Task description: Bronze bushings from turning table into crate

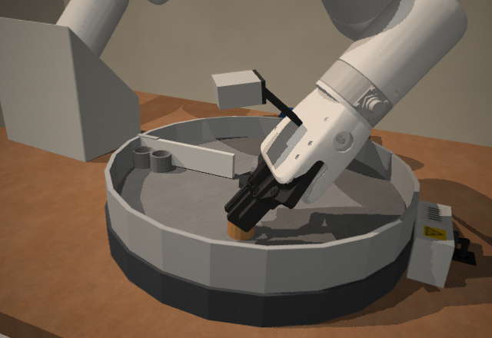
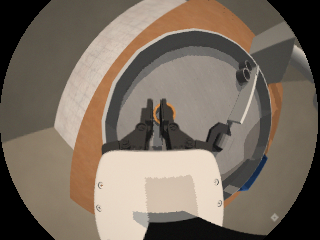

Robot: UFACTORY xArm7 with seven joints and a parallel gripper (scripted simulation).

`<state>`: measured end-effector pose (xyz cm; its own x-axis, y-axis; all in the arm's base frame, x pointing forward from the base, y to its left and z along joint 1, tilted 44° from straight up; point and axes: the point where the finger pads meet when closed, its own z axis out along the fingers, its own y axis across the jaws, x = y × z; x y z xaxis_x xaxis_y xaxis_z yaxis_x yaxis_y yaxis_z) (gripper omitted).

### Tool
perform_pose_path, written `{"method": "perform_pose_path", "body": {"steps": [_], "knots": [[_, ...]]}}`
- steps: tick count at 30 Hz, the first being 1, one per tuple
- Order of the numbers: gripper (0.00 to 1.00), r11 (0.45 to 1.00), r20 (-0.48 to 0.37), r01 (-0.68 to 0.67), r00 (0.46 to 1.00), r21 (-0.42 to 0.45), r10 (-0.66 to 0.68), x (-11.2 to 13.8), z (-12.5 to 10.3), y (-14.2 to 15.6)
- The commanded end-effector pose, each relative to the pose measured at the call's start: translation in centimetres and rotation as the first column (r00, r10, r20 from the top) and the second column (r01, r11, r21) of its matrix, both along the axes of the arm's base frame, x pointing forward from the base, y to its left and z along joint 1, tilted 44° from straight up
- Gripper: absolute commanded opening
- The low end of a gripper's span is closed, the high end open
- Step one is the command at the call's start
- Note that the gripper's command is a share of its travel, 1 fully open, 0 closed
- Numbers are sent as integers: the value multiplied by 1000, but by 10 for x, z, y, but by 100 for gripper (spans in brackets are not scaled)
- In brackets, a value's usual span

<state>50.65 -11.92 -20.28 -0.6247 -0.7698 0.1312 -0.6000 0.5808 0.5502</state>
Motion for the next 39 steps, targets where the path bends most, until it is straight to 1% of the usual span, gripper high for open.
{"method": "perform_pose_path", "body": {"steps": [1, 3, 8, 11, 12, 19, 25, 30, 32, 39], "knots": [[10, 1000, 4, 5, 1000, -5, -5, 2, 2, -4], [10, 1000, 4, 5, 1000, -5, -5, 1, 8, -9], [10, 1000, 4, 5, 1000, -5, -5, 0, 38, -38], [10, 1000, 4, 5, 1000, -5, -5, 0, 40, -41], [54, 1000, 4, 5, 1000, -5, -5, 0, 40, -41], [54, 1000, 2, 11, 1000, -5, -11, 0, 40, -40], [54, 999, -9, 44, 999, -8, -44, -3, 41, -39], [54, 994, -30, 104, 994, -15, -104, -8, 42, -38], [54, 994, -30, 104, 994, -15, -104, -8, 42, -38], [54, 972, -75, 235, 969, -34, -236, -19, 45, -33]]}}
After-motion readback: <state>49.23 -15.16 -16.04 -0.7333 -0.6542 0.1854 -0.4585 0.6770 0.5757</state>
